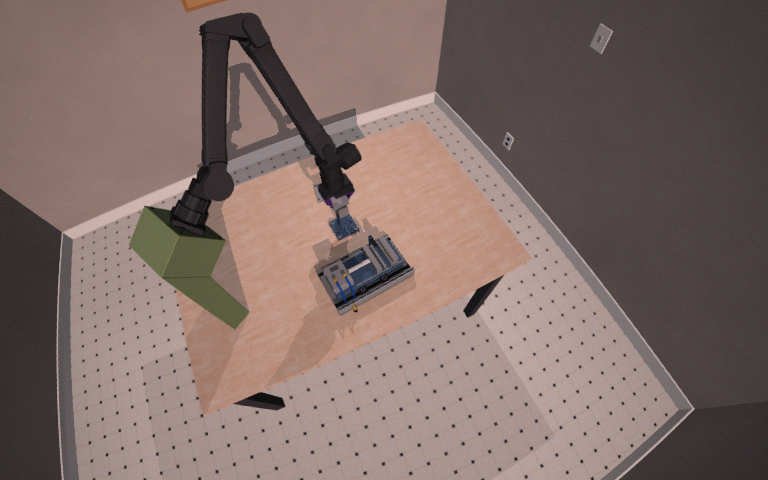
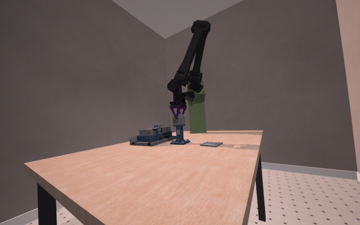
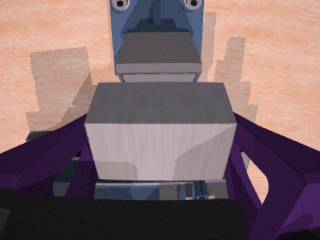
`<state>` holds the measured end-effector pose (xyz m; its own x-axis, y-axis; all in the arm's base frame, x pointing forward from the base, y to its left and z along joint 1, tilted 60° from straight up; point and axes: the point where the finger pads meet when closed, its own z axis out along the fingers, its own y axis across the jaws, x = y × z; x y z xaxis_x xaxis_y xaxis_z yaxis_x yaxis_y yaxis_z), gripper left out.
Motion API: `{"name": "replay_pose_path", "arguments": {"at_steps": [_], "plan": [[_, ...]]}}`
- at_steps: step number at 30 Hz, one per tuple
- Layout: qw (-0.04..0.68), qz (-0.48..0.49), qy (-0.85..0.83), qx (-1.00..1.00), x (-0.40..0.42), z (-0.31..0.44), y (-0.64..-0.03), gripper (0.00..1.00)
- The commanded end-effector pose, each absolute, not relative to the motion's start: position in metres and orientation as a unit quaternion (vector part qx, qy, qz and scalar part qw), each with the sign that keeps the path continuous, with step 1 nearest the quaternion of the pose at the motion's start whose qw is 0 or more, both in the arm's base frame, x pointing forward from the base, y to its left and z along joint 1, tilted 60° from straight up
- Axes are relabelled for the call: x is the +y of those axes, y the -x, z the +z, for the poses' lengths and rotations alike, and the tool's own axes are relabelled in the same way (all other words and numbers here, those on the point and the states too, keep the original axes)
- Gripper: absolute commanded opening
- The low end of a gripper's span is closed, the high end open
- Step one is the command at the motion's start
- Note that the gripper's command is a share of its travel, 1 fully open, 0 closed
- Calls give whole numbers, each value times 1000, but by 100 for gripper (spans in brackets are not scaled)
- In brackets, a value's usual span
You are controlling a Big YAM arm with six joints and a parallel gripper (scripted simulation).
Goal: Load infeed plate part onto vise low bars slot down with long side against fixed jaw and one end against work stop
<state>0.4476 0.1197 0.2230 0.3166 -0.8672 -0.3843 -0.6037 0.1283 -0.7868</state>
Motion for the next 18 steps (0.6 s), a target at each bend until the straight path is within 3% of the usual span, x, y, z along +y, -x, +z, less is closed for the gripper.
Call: {"name": "replay_pose_path", "arguments": {"at_steps": [1,18], "plan": [[483,-124,650,573,131,216,-453,0],[482,-127,654,569,126,219,-440,0]]}}
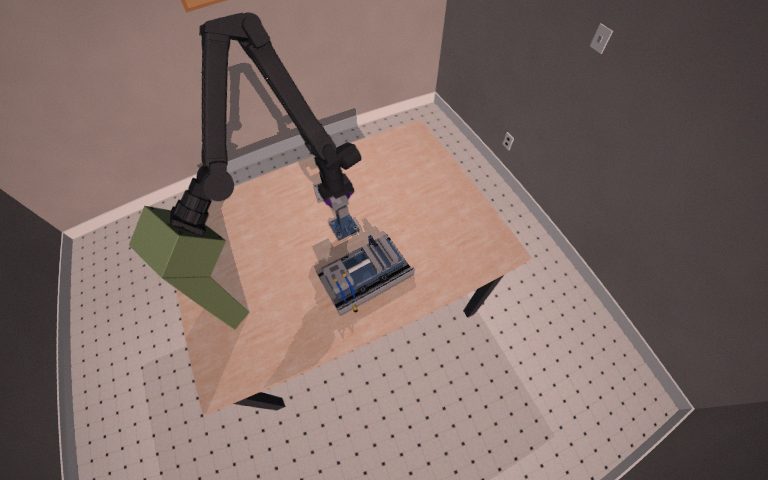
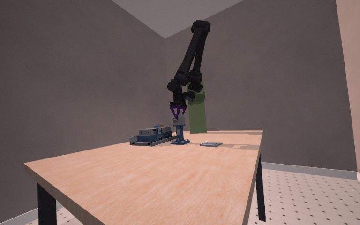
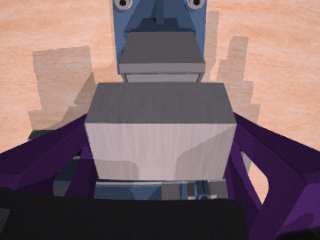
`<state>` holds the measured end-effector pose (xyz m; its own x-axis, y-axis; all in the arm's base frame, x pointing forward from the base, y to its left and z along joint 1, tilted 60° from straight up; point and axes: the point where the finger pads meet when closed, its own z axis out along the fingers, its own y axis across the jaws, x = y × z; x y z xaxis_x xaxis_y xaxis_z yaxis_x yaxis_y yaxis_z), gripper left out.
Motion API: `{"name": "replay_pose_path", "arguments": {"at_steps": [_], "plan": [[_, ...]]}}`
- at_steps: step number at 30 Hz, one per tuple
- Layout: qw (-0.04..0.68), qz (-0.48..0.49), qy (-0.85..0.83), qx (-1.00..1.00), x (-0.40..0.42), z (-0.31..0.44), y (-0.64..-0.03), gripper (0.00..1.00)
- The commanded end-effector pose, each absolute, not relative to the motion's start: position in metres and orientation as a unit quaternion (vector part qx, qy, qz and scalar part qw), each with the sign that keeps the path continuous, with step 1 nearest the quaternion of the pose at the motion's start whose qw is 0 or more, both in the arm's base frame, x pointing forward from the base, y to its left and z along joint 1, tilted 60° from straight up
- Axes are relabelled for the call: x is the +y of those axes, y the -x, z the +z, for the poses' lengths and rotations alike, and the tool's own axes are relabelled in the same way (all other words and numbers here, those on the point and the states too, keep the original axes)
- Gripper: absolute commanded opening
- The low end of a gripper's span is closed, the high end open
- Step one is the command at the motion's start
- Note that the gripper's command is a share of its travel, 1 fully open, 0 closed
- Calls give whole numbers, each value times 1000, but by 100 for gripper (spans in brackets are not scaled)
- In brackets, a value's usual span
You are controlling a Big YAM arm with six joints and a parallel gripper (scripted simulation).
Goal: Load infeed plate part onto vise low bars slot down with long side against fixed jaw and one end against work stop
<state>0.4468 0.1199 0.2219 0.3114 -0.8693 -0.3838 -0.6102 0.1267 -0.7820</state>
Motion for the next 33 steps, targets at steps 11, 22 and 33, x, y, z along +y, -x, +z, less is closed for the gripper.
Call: {"name": "replay_pose_path", "arguments": {"at_steps": [11,22,33], "plan": [[484,-136,649,571,107,232,-427,0],[484,-136,649,571,98,242,-413,0],[484,-136,649,571,90,250,-401,0]]}}
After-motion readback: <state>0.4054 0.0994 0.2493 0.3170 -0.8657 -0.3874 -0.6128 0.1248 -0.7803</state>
